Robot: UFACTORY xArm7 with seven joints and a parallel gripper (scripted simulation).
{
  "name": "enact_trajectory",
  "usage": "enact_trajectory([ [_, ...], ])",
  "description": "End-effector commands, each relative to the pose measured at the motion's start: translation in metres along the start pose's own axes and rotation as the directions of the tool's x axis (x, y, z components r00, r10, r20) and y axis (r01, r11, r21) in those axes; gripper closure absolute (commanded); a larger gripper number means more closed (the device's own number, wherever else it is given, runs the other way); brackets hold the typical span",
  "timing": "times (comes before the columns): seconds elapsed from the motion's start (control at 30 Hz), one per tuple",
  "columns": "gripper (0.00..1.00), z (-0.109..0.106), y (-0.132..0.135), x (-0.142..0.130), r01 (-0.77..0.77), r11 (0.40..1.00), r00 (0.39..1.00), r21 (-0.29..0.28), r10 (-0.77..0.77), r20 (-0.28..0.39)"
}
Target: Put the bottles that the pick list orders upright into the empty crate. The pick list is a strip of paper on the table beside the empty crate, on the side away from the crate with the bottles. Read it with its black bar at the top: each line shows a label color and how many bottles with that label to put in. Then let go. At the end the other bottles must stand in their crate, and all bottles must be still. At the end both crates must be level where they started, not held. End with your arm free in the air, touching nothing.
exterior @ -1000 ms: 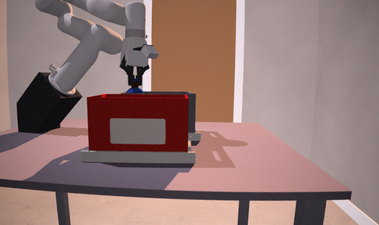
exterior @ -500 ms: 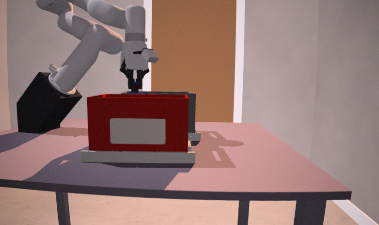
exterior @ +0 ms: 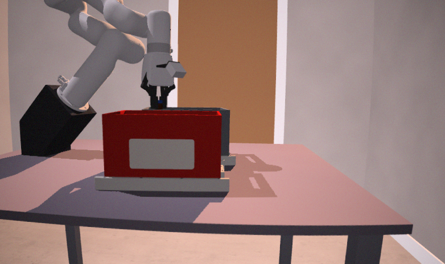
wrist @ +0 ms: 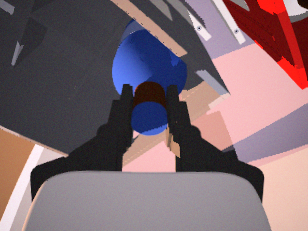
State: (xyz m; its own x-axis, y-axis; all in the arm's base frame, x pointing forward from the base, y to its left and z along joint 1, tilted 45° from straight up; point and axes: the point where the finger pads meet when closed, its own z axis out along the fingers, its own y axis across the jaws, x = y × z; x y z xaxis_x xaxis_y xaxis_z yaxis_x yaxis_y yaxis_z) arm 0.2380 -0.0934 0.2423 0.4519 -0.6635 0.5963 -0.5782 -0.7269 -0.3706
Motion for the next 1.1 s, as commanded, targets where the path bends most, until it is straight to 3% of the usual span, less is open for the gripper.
enact_trajectory([
  [0.0,1.0,0.004,-0.001,0.001,0.0,1.0,1.0,0.001,0.0,-0.003],
  [1.07,1.0,0.018,-0.001,0.001,0.0,1.0,1.0,0.001,0.0,-0.003],
])
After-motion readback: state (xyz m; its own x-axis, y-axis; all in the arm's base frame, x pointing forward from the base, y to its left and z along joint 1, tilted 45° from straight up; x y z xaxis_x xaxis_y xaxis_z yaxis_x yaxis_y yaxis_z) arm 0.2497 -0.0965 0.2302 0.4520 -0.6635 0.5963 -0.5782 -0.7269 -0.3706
